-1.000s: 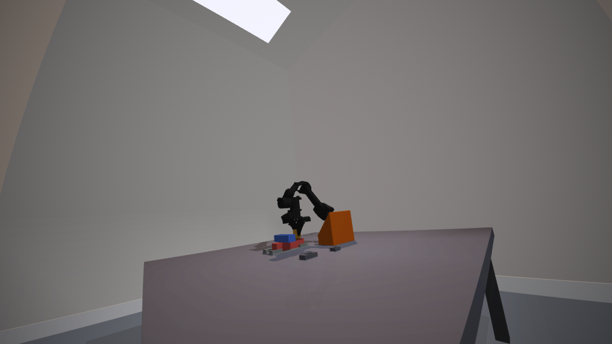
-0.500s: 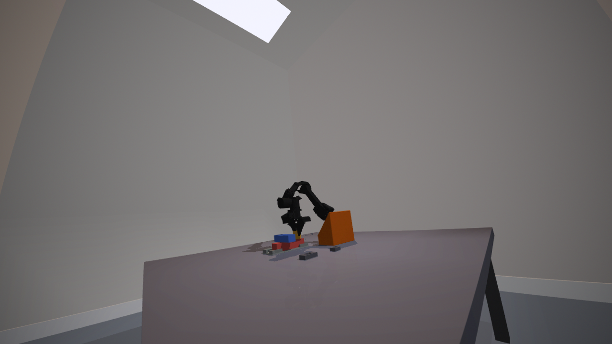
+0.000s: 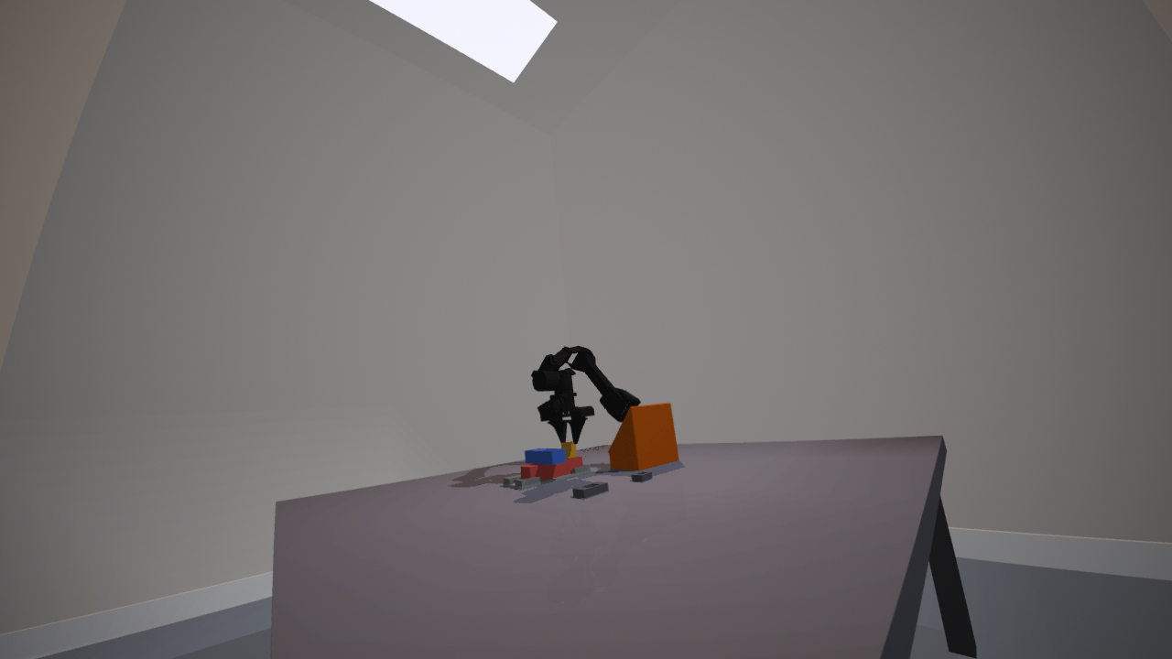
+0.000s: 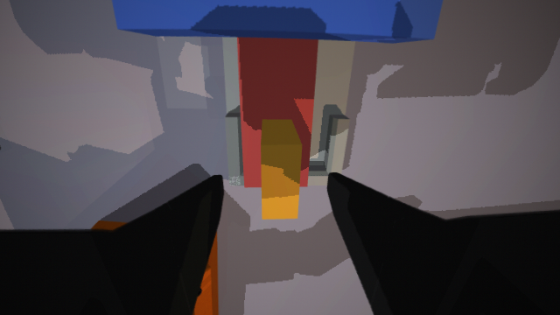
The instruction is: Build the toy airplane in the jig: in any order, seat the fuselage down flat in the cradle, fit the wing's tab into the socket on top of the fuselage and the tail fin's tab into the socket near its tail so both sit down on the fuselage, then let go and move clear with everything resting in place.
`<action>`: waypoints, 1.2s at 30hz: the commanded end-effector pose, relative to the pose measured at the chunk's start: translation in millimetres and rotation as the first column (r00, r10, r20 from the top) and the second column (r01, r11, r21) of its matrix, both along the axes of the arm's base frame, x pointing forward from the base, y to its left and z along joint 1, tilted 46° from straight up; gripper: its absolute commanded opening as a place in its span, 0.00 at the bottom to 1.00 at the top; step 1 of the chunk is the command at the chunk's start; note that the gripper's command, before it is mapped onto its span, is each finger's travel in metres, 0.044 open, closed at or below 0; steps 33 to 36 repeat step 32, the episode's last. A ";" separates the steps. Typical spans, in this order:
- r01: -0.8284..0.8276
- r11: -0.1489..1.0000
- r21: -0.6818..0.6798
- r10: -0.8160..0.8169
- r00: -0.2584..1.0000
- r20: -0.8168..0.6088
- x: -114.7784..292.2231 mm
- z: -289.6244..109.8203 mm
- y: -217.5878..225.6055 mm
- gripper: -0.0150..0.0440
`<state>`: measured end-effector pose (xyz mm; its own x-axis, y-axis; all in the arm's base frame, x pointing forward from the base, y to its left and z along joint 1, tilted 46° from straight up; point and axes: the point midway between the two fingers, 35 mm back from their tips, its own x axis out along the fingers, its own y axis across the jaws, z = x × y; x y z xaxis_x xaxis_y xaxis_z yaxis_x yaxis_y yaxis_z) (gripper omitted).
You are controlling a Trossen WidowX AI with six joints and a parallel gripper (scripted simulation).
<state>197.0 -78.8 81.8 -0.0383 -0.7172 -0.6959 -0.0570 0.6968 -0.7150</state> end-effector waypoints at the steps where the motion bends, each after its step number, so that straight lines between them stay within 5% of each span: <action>1: -0.008 1.000 0.003 0.007 1.000 0.013 3.9 33.2 36.4 0.69; 36: -0.007 1.000 -0.005 0.007 1.000 0.012 5.8 47.2 49.6 0.69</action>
